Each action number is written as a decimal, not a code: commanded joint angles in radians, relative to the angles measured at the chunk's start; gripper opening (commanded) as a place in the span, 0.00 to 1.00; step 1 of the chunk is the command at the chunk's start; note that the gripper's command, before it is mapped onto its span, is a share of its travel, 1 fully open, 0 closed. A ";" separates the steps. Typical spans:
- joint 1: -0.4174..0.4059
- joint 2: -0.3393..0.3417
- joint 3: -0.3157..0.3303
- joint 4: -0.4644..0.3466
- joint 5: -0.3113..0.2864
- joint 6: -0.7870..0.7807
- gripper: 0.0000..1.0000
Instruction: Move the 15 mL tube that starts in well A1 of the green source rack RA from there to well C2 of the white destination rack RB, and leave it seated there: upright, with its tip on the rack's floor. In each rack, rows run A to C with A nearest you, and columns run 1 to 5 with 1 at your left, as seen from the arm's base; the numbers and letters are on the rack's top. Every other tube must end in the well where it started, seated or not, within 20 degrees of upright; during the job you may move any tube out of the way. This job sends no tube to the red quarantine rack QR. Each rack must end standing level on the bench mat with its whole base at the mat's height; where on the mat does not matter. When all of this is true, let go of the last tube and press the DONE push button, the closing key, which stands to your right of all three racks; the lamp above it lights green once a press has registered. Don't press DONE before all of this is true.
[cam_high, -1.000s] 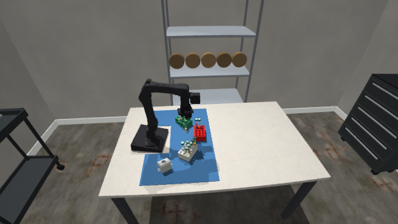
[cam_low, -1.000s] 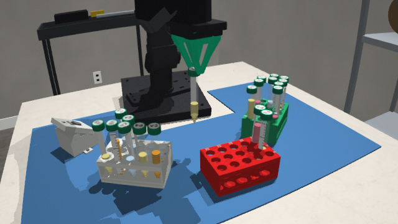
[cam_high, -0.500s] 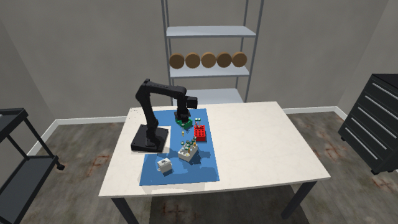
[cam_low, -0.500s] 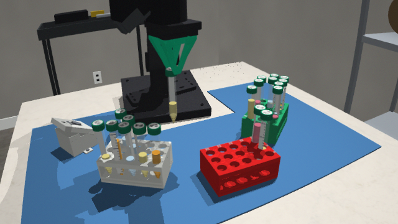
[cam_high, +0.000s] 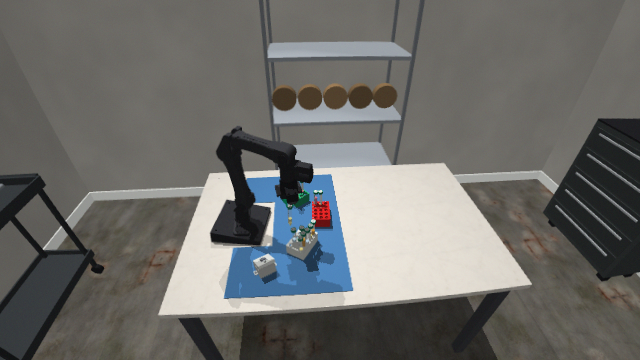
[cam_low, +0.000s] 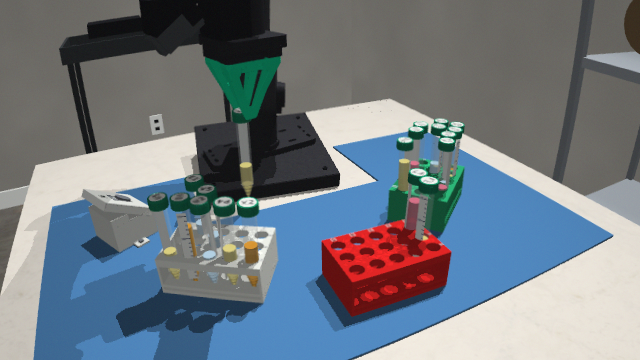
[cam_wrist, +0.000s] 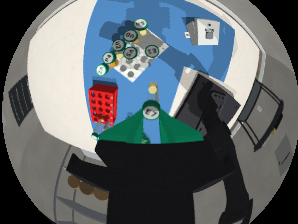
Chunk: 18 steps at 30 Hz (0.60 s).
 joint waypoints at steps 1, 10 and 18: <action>-0.006 0.005 0.018 0.003 -0.001 -0.039 0.00; -0.015 0.048 0.056 0.008 -0.003 -0.048 0.00; -0.024 0.098 0.102 0.011 -0.004 -0.057 0.00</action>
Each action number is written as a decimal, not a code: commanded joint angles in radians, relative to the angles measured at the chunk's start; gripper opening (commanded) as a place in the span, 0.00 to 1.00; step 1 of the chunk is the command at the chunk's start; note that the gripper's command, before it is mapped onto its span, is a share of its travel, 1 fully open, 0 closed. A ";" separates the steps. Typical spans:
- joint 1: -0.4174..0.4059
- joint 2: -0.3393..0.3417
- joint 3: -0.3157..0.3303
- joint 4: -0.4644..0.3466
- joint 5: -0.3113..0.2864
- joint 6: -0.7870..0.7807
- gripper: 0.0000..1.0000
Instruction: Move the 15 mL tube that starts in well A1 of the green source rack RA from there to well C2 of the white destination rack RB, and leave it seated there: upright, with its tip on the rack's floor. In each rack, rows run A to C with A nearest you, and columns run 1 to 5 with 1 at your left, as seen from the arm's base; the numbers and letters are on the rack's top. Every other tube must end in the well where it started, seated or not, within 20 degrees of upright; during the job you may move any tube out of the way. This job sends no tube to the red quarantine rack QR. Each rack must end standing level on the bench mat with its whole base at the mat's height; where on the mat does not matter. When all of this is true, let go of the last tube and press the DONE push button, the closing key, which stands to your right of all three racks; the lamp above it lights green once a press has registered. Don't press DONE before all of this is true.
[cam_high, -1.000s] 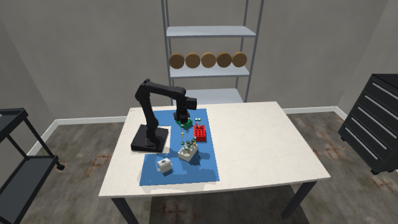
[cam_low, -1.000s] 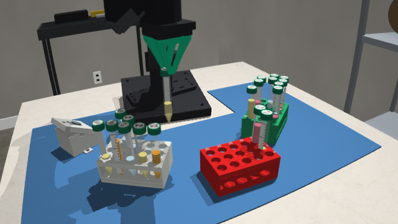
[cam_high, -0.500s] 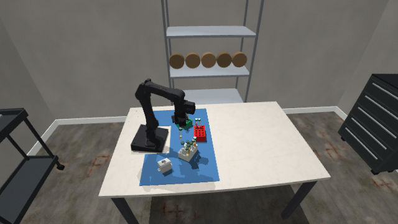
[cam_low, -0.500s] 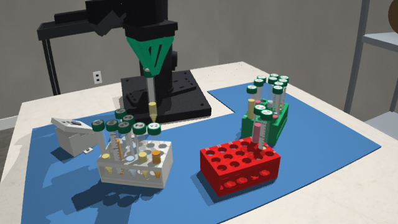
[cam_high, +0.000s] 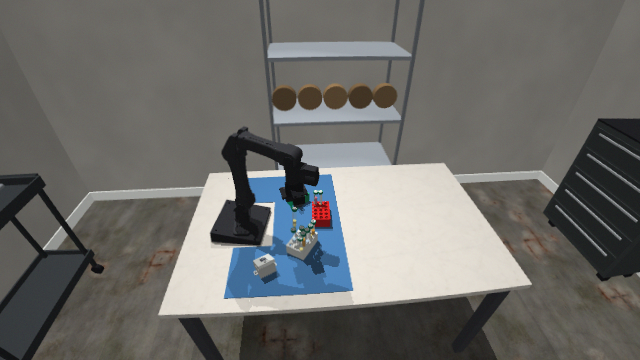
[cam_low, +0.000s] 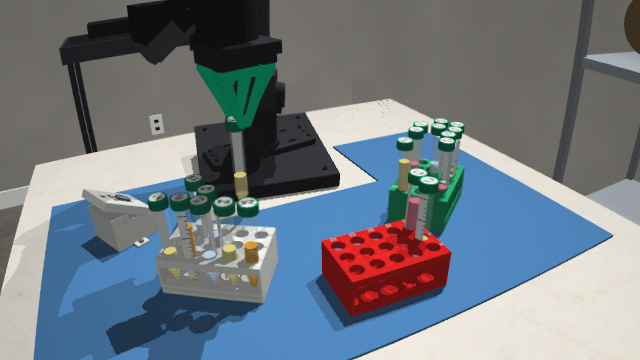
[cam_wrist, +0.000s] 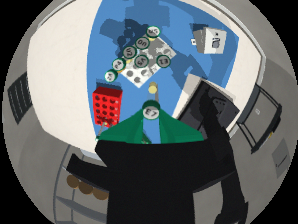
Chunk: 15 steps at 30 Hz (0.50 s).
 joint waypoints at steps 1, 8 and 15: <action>-0.003 0.005 0.028 0.004 0.000 -0.004 0.00; -0.008 0.037 0.059 0.004 -0.001 -0.009 0.00; -0.014 0.080 0.103 0.004 -0.002 -0.015 0.00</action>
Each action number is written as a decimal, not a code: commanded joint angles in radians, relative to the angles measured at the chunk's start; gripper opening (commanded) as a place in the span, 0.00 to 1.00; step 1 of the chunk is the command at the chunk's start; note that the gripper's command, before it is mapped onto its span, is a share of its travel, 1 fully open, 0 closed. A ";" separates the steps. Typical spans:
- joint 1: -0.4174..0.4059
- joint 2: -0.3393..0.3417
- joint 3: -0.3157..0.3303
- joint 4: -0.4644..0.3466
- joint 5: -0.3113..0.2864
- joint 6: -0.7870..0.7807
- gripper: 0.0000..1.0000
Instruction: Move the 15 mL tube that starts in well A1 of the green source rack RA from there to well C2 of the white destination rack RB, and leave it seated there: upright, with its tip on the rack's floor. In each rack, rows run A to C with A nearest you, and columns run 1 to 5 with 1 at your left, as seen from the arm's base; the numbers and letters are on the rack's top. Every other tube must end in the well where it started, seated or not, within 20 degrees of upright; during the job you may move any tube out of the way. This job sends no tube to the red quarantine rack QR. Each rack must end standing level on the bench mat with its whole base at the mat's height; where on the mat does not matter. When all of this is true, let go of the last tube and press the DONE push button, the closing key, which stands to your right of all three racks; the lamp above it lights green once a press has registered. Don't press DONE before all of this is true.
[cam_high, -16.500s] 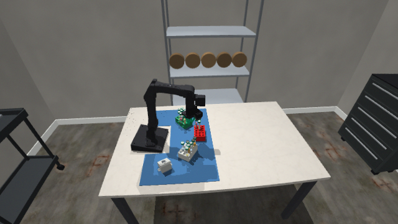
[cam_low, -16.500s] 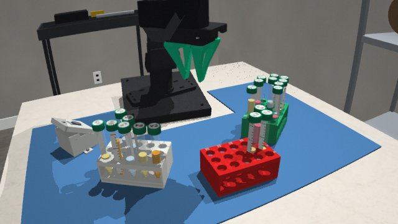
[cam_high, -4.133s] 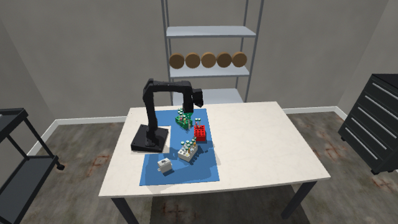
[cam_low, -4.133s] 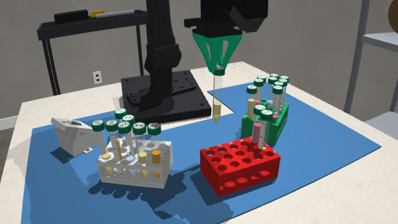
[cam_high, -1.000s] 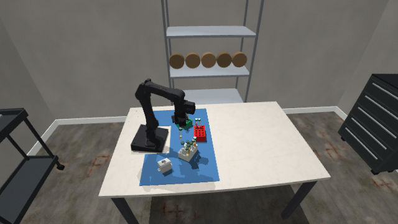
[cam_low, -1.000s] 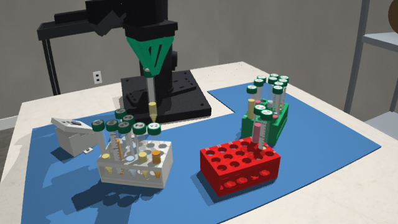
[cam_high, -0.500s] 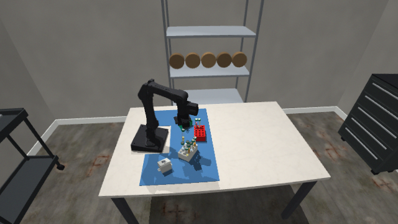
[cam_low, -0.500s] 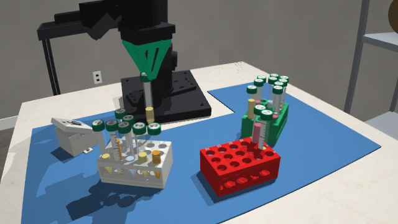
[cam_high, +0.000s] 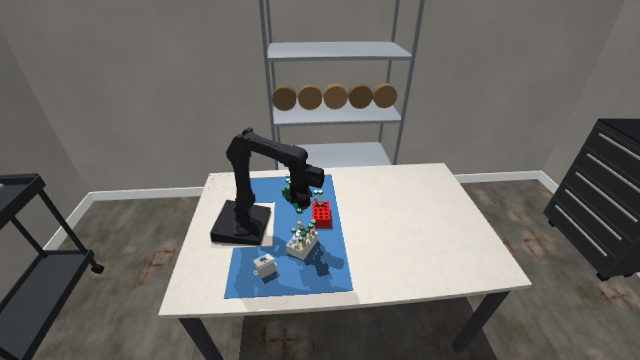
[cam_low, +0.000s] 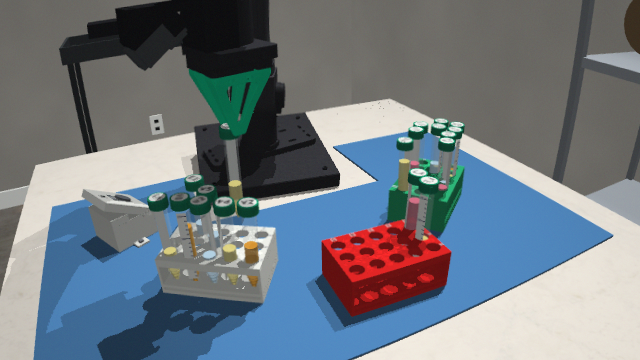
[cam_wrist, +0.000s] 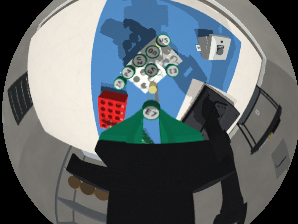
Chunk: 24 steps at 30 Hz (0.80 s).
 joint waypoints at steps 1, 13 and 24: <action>-0.002 0.004 0.030 0.001 0.001 -0.003 0.00; -0.010 0.067 0.098 -0.004 -0.001 -0.011 0.00; -0.010 0.067 0.098 -0.004 -0.001 -0.011 0.00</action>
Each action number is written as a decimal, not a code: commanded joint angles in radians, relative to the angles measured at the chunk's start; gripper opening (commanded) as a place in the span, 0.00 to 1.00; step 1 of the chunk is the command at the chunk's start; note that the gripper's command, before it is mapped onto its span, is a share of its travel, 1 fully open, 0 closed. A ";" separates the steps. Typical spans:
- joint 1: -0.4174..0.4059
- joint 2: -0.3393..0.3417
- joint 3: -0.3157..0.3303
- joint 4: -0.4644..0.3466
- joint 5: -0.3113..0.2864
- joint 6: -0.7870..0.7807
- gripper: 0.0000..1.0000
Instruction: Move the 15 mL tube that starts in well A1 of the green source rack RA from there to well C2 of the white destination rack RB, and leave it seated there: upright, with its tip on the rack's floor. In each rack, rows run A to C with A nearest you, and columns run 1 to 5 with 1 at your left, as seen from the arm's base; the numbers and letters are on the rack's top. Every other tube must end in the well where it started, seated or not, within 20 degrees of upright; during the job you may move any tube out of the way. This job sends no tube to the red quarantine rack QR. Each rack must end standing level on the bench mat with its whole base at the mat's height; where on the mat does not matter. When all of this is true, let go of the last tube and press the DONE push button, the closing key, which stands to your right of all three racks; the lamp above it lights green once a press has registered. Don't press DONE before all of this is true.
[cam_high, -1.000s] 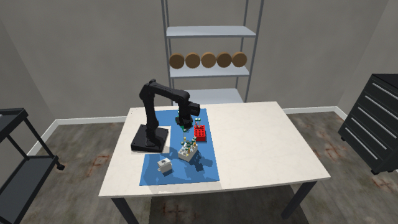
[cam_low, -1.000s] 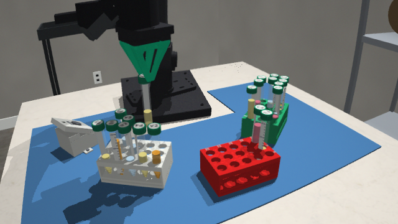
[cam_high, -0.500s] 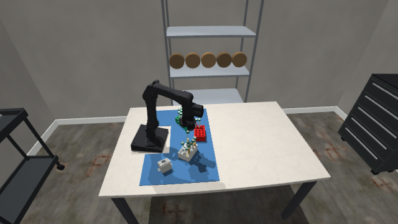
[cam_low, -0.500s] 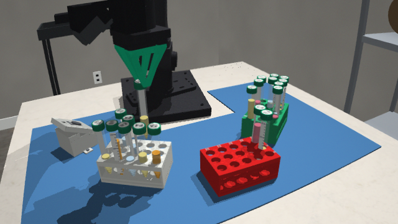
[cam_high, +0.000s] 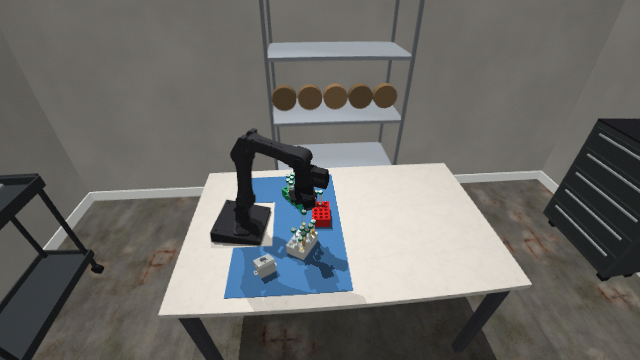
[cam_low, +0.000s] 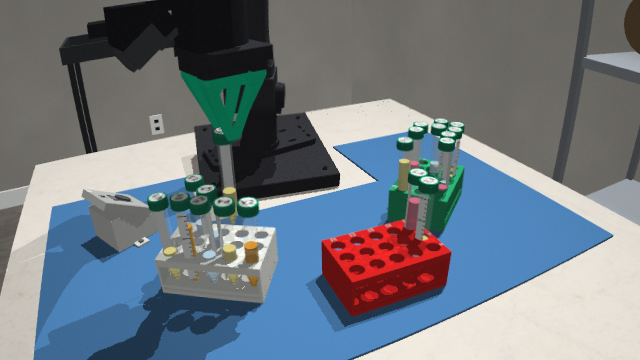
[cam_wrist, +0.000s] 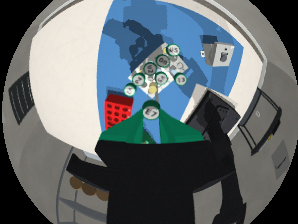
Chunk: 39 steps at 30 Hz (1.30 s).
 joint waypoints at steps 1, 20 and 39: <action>-0.001 -0.007 0.007 0.000 0.001 0.000 0.00; 0.002 0.003 0.018 -0.001 0.001 0.002 0.00; 0.005 0.013 0.014 0.013 0.002 0.006 0.00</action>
